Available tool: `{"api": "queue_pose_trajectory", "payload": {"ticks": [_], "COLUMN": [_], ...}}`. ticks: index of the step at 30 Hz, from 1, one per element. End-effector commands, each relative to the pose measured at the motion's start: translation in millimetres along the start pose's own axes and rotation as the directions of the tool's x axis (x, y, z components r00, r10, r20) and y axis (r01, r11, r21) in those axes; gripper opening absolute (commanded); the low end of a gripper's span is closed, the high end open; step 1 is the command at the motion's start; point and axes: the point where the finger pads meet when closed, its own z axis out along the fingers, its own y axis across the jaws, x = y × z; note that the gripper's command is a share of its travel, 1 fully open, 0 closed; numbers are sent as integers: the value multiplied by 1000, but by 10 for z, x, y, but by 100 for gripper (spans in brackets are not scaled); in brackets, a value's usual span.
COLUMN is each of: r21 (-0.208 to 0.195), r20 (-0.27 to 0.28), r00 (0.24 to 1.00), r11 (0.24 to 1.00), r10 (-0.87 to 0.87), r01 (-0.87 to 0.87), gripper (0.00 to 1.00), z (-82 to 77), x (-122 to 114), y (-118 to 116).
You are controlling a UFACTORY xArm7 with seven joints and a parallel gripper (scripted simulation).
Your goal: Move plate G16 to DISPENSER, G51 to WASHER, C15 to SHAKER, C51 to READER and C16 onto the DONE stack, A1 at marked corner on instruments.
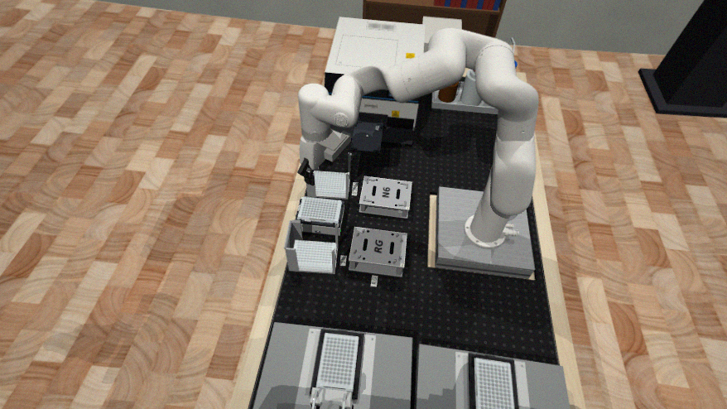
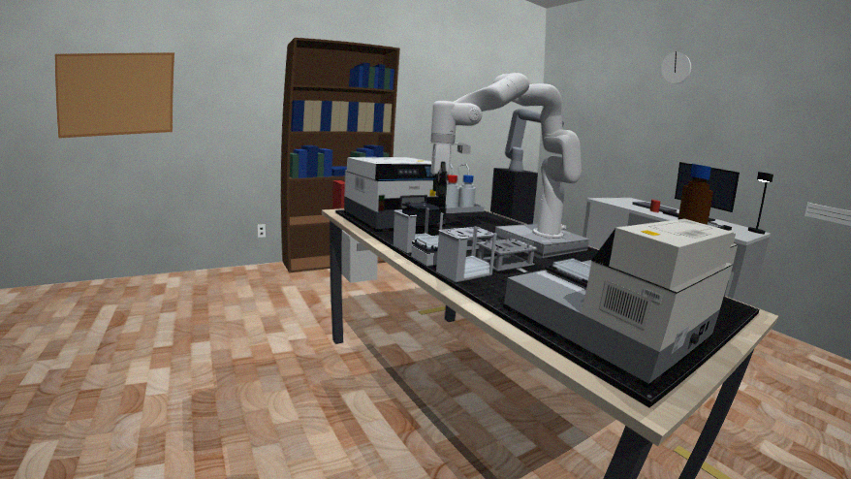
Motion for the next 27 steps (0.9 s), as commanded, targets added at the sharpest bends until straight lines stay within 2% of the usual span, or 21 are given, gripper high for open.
{"api": "queue_pose_trajectory", "payload": {"ticks": [1, 5, 7, 10, 27], "r21": [-9, -9, -9, -8, -8], "r20": [4, 5, 5, 6, 6], "r00": [978, 946, 946, 901, 901], "r11": [978, 945, 945, 901, 901], "r10": [-210, -326, -326, -434, -434], "r01": [210, 326, 326, 434, 434], "gripper": [100, 100, 100, 100, 100], "z": [-25, -26, -26, -26, -26], "x": [19, 60, 60, 65, 65], "y": [80, 172, 172, 184, 184]}}
